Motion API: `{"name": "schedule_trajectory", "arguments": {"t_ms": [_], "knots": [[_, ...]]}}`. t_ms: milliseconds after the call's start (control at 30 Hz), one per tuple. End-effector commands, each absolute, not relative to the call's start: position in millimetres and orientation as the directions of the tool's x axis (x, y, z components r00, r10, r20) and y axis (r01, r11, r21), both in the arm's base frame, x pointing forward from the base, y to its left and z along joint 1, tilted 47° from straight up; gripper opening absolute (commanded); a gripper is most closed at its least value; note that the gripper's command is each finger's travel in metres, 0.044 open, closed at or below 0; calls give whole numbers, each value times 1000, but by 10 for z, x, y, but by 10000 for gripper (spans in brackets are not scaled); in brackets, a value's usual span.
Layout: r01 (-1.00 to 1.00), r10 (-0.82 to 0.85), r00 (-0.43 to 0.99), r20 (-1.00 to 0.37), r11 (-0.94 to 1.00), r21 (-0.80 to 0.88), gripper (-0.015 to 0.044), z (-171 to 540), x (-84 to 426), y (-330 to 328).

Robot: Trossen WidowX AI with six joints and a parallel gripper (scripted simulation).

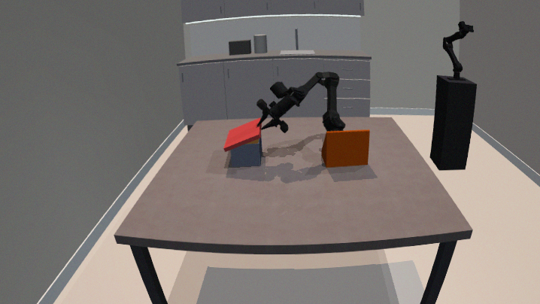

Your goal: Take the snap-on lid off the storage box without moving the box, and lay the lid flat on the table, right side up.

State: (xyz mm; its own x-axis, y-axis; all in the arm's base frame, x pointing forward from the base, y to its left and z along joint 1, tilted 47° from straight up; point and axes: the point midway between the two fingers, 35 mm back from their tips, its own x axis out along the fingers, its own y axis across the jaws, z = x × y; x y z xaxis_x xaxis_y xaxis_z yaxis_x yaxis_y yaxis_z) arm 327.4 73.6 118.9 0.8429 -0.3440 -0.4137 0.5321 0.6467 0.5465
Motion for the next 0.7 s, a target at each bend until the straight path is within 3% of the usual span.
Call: {"name": "schedule_trajectory", "arguments": {"t_ms": [0,667], "knots": [[528,-341,846,-410,645,553,0,1245,3301,791],[528,-340,846,-410,645,553,0,1430,3417,1001]]}}
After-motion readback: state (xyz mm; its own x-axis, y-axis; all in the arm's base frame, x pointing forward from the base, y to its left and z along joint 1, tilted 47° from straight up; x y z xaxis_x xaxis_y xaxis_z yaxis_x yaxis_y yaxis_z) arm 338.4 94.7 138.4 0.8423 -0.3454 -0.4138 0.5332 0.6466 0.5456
